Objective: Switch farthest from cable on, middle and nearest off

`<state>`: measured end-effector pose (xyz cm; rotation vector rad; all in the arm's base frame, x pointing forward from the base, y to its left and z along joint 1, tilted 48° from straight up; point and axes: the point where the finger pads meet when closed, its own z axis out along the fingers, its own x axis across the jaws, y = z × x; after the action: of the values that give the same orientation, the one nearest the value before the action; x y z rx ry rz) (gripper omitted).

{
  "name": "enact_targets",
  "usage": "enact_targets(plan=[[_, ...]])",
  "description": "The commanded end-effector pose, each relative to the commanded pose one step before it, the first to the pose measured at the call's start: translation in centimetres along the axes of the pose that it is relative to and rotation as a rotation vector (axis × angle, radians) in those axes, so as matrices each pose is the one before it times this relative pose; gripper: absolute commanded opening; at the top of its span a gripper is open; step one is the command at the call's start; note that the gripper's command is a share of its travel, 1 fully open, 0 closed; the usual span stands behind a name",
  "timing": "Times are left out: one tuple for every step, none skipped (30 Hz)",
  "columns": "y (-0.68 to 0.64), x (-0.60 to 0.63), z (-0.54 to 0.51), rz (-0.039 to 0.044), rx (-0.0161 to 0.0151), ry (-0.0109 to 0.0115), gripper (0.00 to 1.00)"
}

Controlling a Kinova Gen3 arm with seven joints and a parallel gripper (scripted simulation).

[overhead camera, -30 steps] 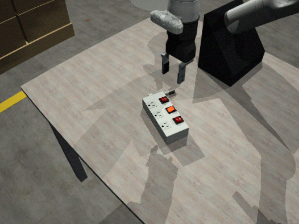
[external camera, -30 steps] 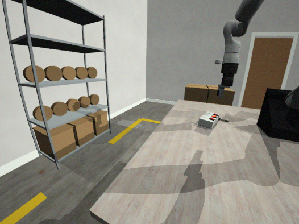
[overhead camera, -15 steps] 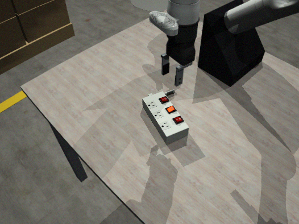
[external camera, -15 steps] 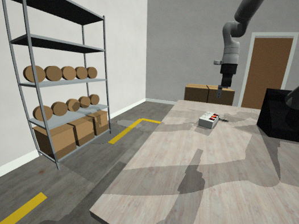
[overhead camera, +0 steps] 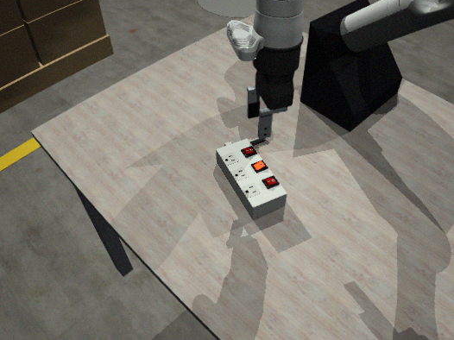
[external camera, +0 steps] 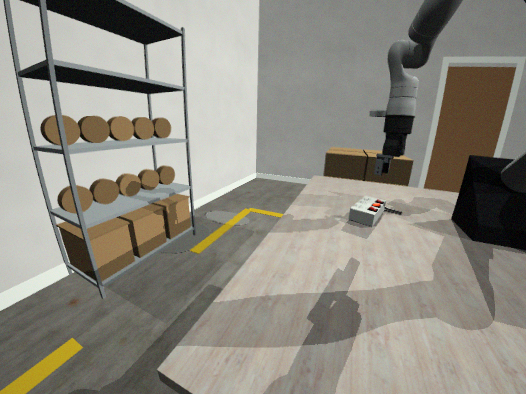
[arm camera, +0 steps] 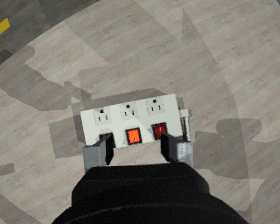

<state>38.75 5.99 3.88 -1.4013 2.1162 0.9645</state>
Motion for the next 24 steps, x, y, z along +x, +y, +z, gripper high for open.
enact_targets(plan=[[-0.033, -0.285, 0.376, 0.05406, -0.00479, 0.00448, 1.00], [-0.035, -0.069, 0.109, 0.03193, -0.00013, 0.00009, 1.00], [-0.030, -0.072, 0.111, 0.03252, -0.00011, 0.00010, 1.00], [-0.025, -0.075, 0.113, 0.03305, -0.00010, 0.00010, 1.00], [-0.019, -0.078, 0.115, 0.03354, -0.00008, 0.00010, 1.00], [-0.014, -0.080, 0.117, 0.03397, -0.00006, 0.00009, 1.00], [-0.007, -0.082, 0.119, 0.03435, -0.00005, 0.00009, 1.00], [-0.001, -0.083, 0.120, 0.03467, -0.00003, 0.00008, 1.00], [0.006, -0.085, 0.122, 0.03494, -0.00001, 0.00008, 1.00], [0.013, -0.086, 0.123, 0.03516, 0.00000, 0.00007, 1.00], [0.020, -0.086, 0.124, 0.03532, 0.00002, 0.00006, 1.00], [0.027, -0.086, 0.124, 0.03542, 0.00003, 0.00004, 1.00], [0.034, -0.086, 0.125, 0.03547, 0.00005, 0.00003, 1.00], [0.000, 0.000, 0.000, 0.00000, 0.00000, 0.00000, 1.00], [0.000, 0.000, 0.000, 0.00000, 0.00000, 0.00000, 1.00], [0.041, -0.085, 0.125, 0.03546, 0.00006, 0.00001, 1.00], [0.048, -0.084, 0.126, 0.03539, 0.00007, 0.00000, 1.00], [0.055, -0.082, 0.126, 0.03528, 0.00008, -0.00002, 1.00], [0.061, -0.080, 0.125, 0.03510, 0.00008, -0.00003, 1.00], [0.068, -0.078, 0.125, 0.03487, 0.00009, -0.00005, 1.00], [0.074, -0.075, 0.124, 0.03459, 0.00009, -0.00007, 1.00], [0.080, -0.072, 0.124, 0.03425, 0.00009, -0.00009, 1.00], [0.086, -0.069, 0.123, 0.03387, 0.00009, -0.00010, 1.00], [0.091, -0.065, 0.121, 0.03343, 0.00009, -0.00012, 1.00]])
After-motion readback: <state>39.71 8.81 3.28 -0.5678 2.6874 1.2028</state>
